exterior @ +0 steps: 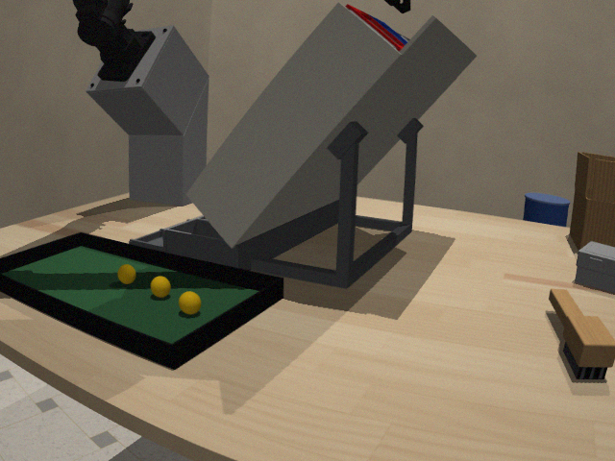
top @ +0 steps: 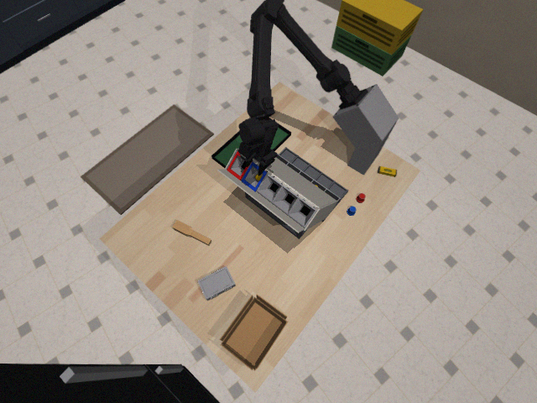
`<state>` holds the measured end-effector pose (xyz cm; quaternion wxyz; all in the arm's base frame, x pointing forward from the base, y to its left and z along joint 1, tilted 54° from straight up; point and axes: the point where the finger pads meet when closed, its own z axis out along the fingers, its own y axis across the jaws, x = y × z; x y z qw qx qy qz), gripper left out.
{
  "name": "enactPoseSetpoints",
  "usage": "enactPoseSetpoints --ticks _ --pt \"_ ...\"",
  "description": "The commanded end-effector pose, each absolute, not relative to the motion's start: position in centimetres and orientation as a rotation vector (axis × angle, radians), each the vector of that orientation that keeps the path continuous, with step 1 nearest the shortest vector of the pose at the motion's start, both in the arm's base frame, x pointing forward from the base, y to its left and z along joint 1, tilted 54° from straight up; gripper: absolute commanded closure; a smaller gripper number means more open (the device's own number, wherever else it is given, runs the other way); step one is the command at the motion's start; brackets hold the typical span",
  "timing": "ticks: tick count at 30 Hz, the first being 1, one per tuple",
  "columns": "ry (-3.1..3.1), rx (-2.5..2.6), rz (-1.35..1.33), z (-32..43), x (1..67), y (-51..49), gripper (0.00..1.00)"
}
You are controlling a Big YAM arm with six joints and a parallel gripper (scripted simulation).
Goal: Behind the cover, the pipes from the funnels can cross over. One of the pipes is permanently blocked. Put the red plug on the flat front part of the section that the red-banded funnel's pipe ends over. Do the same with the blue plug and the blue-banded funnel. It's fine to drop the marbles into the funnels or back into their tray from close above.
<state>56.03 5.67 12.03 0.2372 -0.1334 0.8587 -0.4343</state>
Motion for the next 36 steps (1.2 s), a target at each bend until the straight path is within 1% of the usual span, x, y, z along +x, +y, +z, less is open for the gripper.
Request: enactPoseSetpoints --ticks 1,26,36 --pt "2.342 -0.36 -1.178 12.5 56.3 6.1 0.41" --pt "2.342 -0.36 -1.178 12.5 56.3 6.1 0.41" --pt "2.342 -0.36 -1.178 13.7 56.1 7.6 0.41"
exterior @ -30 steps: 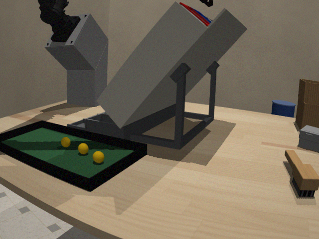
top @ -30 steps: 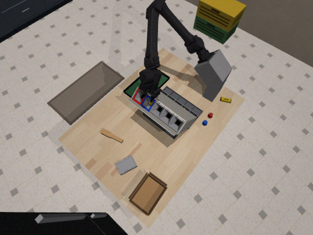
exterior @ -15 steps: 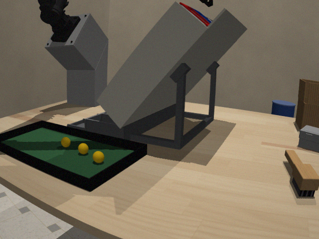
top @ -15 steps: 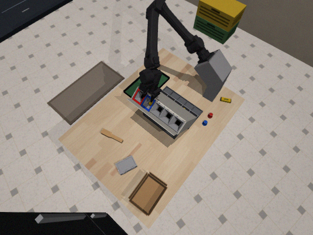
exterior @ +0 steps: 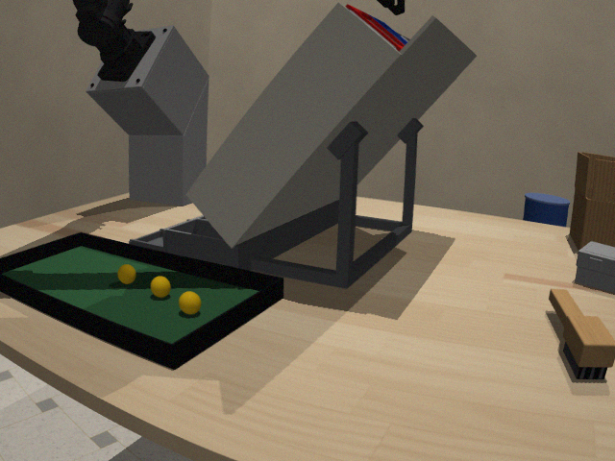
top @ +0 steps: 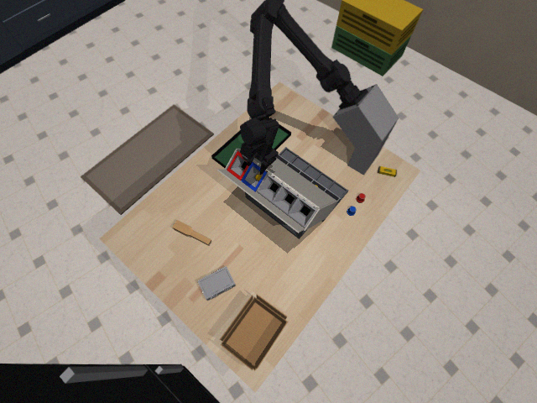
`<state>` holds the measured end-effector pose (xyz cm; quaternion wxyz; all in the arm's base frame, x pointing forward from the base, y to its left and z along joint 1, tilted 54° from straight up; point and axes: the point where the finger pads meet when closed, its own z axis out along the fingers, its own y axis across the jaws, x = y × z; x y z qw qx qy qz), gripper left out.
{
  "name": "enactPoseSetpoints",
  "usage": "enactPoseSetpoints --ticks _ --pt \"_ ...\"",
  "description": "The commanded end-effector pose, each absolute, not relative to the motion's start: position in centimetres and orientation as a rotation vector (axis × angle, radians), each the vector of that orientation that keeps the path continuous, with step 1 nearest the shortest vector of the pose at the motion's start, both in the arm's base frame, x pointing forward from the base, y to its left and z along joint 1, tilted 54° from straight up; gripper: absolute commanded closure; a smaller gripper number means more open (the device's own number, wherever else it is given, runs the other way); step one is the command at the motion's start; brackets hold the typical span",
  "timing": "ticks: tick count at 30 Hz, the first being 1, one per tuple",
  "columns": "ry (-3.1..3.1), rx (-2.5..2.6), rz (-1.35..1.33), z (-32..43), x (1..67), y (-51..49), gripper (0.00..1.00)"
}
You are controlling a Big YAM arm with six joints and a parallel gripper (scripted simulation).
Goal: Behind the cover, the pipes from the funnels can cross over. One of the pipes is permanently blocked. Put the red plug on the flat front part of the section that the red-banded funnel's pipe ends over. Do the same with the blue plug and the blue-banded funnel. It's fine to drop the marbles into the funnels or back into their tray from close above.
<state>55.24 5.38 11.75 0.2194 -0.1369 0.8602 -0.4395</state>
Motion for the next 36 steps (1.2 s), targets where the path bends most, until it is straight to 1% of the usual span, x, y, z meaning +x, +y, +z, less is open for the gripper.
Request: enactPoseSetpoints --ticks 1,36 --pt "2.342 -0.36 -1.178 13.84 56.06 7.78 0.41" --pt "2.343 -0.353 -1.179 14.32 56.0 8.46 0.41"
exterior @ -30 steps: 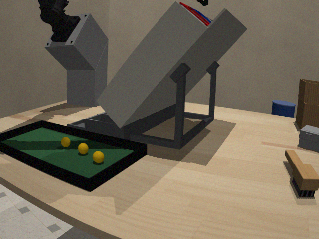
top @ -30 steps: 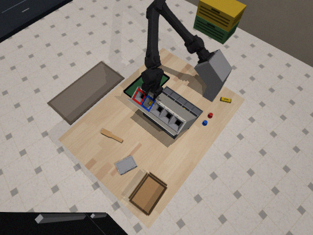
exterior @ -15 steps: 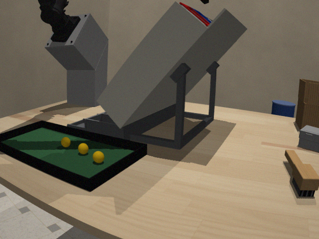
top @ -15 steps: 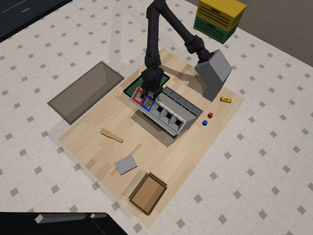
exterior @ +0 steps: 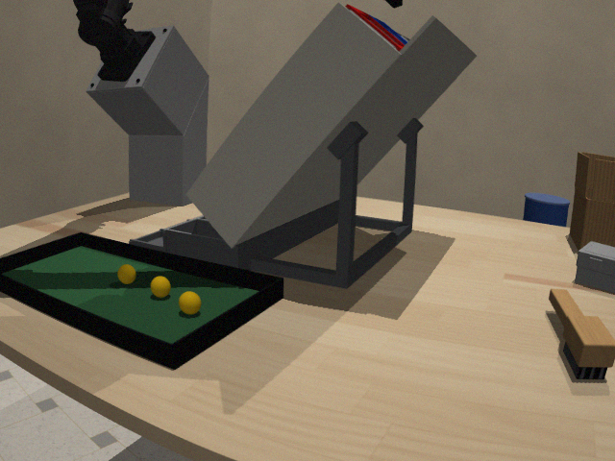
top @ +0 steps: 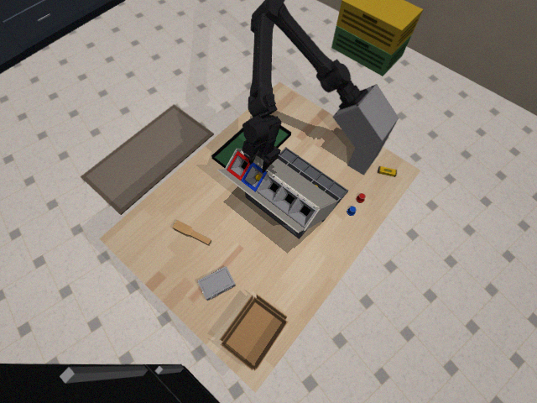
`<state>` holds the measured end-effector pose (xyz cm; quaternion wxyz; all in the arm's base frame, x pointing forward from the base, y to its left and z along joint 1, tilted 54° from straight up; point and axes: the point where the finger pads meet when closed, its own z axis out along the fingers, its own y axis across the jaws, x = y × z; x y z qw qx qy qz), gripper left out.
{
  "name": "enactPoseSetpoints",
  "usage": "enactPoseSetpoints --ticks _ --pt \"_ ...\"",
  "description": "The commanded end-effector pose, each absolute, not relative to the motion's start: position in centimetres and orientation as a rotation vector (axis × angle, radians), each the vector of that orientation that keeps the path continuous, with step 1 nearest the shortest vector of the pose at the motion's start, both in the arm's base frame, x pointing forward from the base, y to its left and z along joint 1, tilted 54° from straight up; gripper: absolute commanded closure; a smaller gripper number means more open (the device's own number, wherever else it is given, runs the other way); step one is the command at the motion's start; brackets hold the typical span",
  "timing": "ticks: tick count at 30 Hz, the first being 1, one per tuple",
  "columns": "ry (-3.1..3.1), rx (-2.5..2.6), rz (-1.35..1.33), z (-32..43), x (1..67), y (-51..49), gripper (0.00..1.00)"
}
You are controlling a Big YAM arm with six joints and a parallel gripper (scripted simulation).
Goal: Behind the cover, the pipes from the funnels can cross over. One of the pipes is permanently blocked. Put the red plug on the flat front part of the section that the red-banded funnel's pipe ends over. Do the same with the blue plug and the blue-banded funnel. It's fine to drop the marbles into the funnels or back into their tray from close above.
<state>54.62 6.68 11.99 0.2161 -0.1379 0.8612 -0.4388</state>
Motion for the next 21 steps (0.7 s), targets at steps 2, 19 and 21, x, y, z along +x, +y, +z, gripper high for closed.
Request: enactPoseSetpoints --ticks 2,19,21 --pt "2.343 -0.354 -1.179 14.32 55.99 8.46 0.41" --pt "2.373 -0.375 -1.204 14.32 56.03 8.45 0.41" --pt "2.375 -0.376 -1.206 14.32 56.03 8.45 0.41"
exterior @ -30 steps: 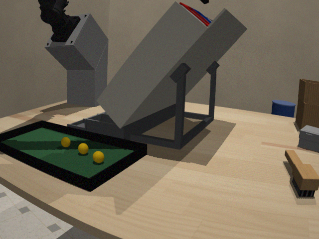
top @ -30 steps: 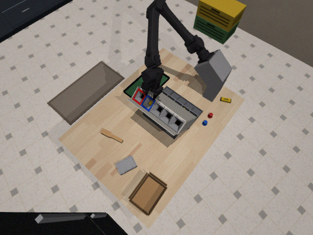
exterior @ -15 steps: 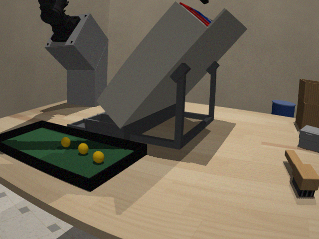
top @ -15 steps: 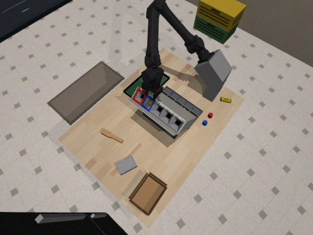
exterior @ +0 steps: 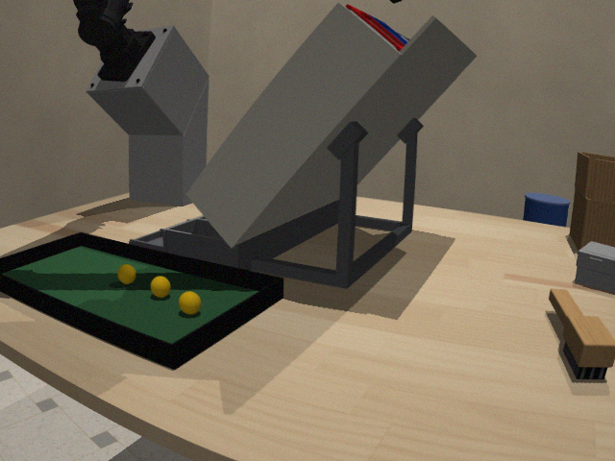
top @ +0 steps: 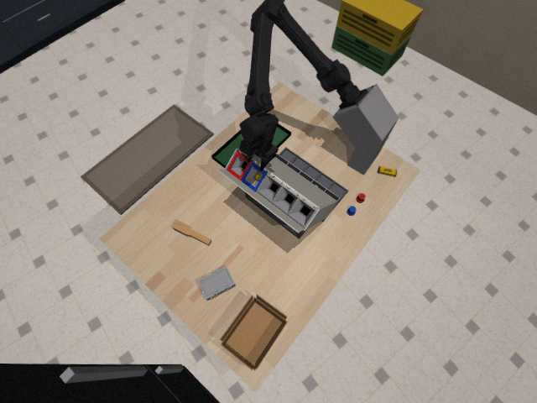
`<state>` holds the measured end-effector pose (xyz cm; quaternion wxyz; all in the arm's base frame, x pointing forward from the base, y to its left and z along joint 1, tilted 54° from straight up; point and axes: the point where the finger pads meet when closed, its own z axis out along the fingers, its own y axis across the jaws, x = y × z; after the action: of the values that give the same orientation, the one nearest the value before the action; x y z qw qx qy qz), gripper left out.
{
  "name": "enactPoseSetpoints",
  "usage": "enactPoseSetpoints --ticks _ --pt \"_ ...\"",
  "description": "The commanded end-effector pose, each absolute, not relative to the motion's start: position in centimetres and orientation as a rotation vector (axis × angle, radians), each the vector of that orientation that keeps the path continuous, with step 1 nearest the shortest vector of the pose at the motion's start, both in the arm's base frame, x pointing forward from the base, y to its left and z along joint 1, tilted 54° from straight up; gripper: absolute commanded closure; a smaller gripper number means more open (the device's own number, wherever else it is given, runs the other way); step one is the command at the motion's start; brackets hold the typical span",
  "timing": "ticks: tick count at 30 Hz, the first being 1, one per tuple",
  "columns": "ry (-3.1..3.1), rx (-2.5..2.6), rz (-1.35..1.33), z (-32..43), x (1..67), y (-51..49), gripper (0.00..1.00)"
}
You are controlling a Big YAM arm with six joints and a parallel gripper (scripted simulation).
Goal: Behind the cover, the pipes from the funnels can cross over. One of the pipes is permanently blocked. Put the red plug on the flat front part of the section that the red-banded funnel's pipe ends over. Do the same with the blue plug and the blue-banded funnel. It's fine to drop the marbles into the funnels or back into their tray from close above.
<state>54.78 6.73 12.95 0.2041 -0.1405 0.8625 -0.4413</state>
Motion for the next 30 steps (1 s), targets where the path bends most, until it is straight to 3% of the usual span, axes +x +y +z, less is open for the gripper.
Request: enactPoseSetpoints --ticks 1,30 --pt "2.375 -0.376 -1.206 14.32 56.03 8.45 0.41" --pt "2.342 -0.353 -1.181 14.65 56.12 8.9 0.41"
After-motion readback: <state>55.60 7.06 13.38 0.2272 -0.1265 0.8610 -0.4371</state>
